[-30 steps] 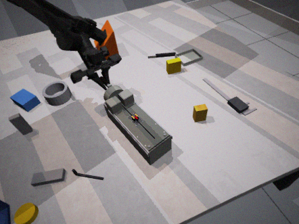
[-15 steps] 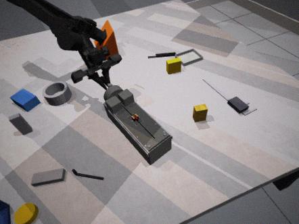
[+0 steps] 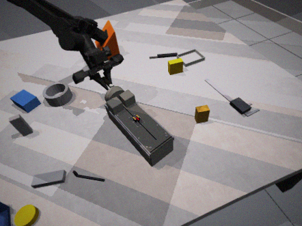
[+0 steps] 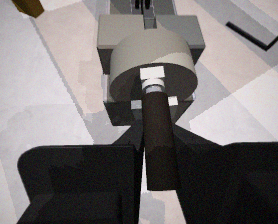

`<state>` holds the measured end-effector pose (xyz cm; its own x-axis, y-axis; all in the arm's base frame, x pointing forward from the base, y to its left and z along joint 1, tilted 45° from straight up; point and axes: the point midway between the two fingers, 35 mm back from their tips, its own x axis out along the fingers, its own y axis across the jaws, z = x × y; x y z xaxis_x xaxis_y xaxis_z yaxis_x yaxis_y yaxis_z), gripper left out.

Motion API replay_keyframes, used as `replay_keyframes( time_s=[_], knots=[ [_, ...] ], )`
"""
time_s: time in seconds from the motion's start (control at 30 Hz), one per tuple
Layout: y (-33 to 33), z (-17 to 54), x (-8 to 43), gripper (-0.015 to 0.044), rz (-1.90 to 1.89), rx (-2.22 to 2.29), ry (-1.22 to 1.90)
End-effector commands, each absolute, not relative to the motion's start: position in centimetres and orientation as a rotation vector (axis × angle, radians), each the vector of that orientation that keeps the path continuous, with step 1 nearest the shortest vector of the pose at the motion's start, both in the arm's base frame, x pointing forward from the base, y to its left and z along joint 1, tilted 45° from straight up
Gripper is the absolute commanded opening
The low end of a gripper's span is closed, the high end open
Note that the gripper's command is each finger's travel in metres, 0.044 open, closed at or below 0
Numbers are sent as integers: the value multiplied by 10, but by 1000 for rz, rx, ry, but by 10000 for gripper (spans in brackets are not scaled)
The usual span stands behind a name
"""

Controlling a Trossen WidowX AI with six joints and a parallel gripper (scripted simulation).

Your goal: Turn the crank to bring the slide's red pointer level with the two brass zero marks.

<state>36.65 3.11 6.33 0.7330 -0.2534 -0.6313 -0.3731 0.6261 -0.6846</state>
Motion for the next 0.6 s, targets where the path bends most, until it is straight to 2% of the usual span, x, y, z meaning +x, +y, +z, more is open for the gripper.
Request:
replay_keyframes(
  time_s=[0.0, 0.57],
  knots=[
    [36, 56, 363, 0, 103, -915, 783],
    [36, 52, 362, 0, 103, -915, 783]
  ],
)
